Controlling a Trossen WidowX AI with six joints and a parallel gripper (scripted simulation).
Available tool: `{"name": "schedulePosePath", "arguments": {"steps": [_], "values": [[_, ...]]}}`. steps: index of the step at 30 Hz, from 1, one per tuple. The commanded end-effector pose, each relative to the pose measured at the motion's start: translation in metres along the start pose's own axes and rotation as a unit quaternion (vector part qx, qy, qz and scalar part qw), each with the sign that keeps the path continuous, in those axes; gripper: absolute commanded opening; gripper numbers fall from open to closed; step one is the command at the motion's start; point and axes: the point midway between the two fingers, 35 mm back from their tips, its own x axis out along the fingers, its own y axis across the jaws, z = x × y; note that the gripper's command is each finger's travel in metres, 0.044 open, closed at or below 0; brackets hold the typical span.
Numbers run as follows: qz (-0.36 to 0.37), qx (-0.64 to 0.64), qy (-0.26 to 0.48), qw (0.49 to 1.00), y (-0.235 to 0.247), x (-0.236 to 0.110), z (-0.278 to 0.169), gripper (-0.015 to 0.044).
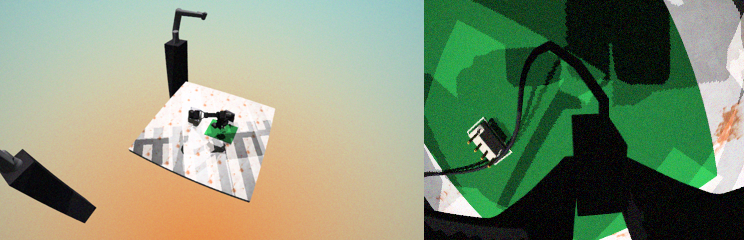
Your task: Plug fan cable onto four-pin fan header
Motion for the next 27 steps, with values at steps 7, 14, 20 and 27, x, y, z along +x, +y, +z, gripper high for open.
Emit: {"name": "schedulePosePath", "arguments": {"steps": [7, 14, 20, 27], "values": [[0.003, -0.168, -0.001, 0.986, 0.045, -0.002, -0.005, 0.0], [0.002, -0.278, -0.001, 0.96, 0.075, -0.001, -0.011, 0.0], [0.002, -0.289, -0.001, 0.957, 0.078, 0.001, -0.012, 0.0], [0.002, -0.289, -0.001, 0.957, 0.078, 0.001, -0.012, 0.0]]}}
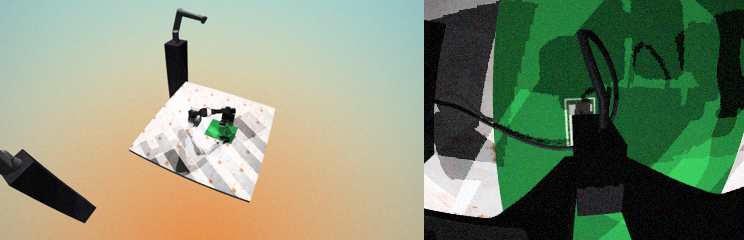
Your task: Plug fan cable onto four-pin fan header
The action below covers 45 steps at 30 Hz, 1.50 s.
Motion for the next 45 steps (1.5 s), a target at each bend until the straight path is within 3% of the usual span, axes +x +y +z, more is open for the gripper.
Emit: {"name": "schedulePosePath", "arguments": {"steps": [1, 29, 34, 45], "values": [[0.002, -0.004, -0.002, 1.0, 0.003, -0.002, 0.0, 0.0], [0.002, -0.003, -0.002, 1.0, 0.003, -0.003, -0.004, 0.0], [0.001, -0.002, -0.002, 1.0, 0.003, 0.019, -0.004, 0.0], [0.001, -0.005, -0.002, 1.0, 0.002, 0.019, -0.004, 0.0]]}}
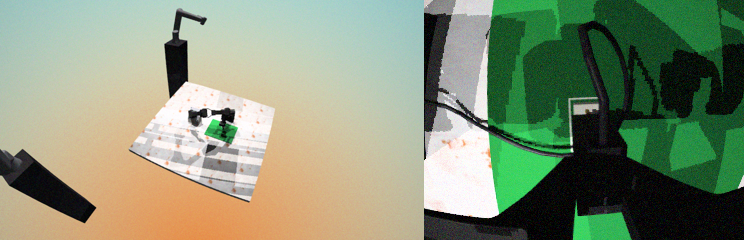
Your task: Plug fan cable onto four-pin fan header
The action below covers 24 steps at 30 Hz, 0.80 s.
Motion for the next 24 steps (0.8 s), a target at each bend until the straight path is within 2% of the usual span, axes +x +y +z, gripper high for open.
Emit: {"name": "schedulePosePath", "arguments": {"steps": [1, 24], "values": [[-0.002, -0.005, -0.001, 1.0, -0.0002, 0.0005, -0.0001, 0.0], [-0.002, -0.003, -0.001, 1.0, -0.0015, 0.0006, 0.0012, 0.0]]}}
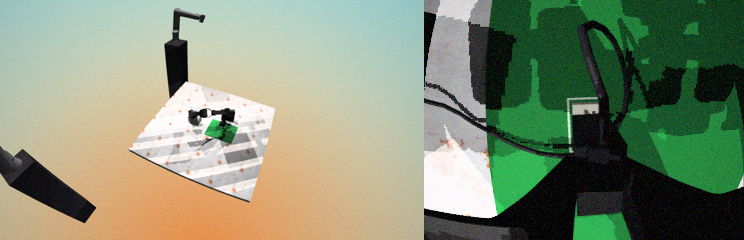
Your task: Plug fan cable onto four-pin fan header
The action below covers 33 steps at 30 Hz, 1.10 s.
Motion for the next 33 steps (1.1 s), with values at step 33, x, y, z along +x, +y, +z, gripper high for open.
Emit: {"name": "schedulePosePath", "arguments": {"steps": [33], "values": [[-0.001, -0.002, -0.002, 1.0, 0.0001, 0.0064, -0.0004, 0.0]]}}
